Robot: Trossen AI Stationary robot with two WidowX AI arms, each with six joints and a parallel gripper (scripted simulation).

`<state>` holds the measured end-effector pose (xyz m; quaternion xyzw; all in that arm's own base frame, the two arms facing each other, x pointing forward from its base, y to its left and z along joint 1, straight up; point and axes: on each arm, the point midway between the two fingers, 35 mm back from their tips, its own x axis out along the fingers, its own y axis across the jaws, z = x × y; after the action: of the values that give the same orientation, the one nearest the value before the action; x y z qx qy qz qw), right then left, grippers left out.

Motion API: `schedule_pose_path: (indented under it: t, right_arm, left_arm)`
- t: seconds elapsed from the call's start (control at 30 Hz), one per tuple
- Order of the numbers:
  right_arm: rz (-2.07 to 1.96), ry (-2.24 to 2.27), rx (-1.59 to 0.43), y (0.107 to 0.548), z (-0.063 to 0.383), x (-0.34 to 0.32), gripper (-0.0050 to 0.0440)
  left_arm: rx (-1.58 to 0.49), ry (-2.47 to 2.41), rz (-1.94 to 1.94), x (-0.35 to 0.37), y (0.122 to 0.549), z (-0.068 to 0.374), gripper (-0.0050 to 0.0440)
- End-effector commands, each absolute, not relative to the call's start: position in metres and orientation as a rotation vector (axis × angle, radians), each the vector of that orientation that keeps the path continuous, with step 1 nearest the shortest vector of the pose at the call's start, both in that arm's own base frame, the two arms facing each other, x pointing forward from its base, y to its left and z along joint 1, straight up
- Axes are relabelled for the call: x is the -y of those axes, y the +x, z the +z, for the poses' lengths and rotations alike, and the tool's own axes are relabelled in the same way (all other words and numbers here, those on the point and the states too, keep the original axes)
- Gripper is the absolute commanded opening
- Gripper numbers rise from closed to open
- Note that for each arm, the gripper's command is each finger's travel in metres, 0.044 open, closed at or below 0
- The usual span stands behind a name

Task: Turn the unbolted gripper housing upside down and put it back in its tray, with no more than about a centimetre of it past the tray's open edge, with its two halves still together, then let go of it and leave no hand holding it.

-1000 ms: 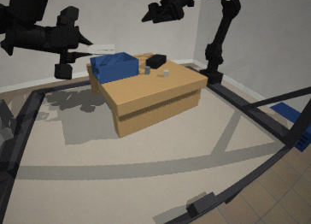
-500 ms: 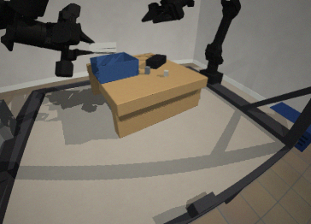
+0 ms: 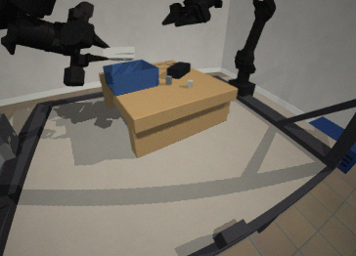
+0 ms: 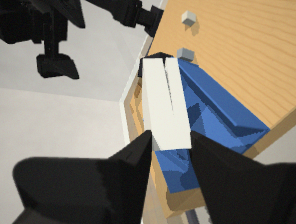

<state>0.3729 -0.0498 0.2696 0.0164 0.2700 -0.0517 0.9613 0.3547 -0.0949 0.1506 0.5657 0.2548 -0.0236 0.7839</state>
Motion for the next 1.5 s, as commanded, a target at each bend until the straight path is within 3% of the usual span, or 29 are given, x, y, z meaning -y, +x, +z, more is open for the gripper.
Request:
schedule_pose_path:
  t: [0.0,1.47]
  right_arm:
    - [-0.108,0.028,-0.522,0.372,0.280,0.050,0.0436]
    - [-0.108,0.028,-0.522,0.372,0.280,0.050,0.0436]
  left_arm:
    - [-0.522,1.194,-0.043,0.098,0.359,0.164,0.0118]
    - [-0.525,1.243,-0.159,0.125,0.352,0.156,0.0118]
